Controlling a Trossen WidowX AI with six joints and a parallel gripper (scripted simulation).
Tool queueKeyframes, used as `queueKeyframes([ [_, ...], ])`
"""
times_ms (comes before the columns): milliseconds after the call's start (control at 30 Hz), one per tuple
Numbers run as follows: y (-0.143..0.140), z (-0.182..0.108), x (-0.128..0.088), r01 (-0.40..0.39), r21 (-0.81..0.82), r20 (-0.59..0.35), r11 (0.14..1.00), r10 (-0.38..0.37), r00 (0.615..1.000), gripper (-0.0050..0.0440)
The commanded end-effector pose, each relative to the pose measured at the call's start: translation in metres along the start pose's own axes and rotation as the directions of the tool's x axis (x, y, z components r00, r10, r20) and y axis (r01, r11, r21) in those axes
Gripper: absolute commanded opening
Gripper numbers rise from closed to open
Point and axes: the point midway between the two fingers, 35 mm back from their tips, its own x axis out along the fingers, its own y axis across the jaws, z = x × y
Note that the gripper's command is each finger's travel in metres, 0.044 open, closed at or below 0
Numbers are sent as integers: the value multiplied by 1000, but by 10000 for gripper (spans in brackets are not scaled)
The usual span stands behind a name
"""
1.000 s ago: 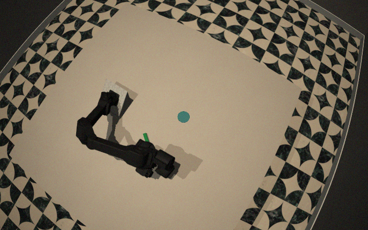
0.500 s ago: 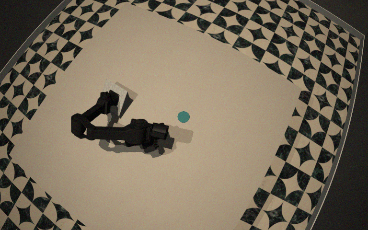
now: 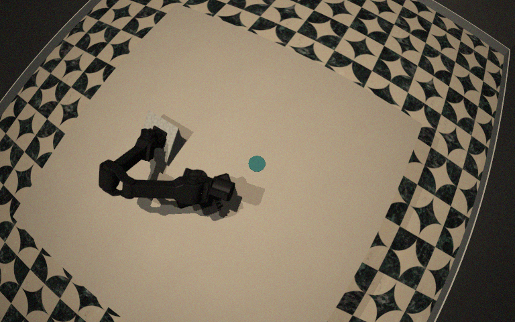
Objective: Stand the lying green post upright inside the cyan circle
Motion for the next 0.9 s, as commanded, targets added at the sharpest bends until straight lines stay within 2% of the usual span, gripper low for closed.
queueKeyframes([
  [0,-1,-1,8,6,-5,0,1000,-6,1000,232],
  [867,-1,-1,45,6,-5,0,1000,-6,1000,232],
])
